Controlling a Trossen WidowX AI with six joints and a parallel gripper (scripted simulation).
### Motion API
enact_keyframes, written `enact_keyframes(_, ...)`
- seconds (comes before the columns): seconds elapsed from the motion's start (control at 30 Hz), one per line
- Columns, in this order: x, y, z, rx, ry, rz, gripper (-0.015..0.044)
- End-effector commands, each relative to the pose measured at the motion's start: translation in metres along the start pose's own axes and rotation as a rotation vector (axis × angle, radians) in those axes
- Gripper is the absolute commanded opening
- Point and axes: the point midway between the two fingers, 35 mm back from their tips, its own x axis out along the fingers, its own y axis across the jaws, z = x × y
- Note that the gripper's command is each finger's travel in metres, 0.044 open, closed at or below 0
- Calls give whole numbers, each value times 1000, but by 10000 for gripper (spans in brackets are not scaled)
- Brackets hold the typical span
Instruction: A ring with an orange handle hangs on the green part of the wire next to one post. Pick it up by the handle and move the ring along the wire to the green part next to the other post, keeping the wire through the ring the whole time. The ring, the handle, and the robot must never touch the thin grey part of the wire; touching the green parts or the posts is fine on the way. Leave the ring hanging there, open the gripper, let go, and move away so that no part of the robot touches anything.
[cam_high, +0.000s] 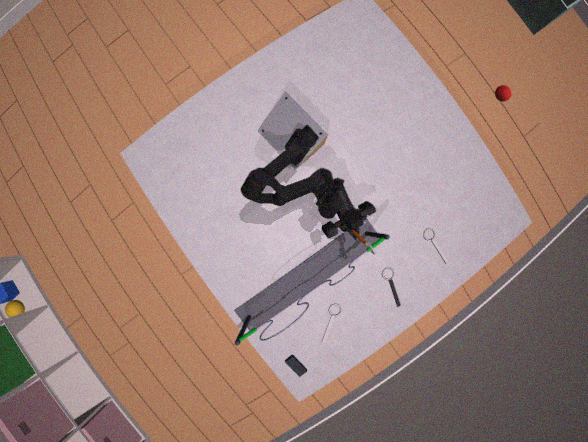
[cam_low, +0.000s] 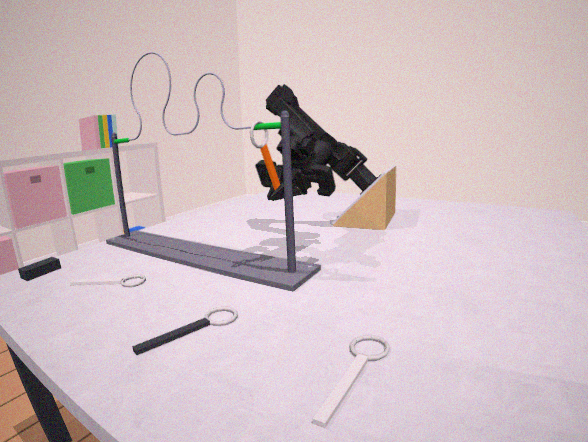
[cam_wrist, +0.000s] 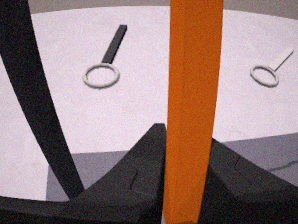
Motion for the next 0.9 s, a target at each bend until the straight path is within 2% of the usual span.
enact_keyframes(0.0,0,0,0,0,0,0,-124)
enact_keyframes(0.37,-2,0,0,0,0,0,160)
enact_keyframes(0.87,-48,2,0,-3,0,7,160)
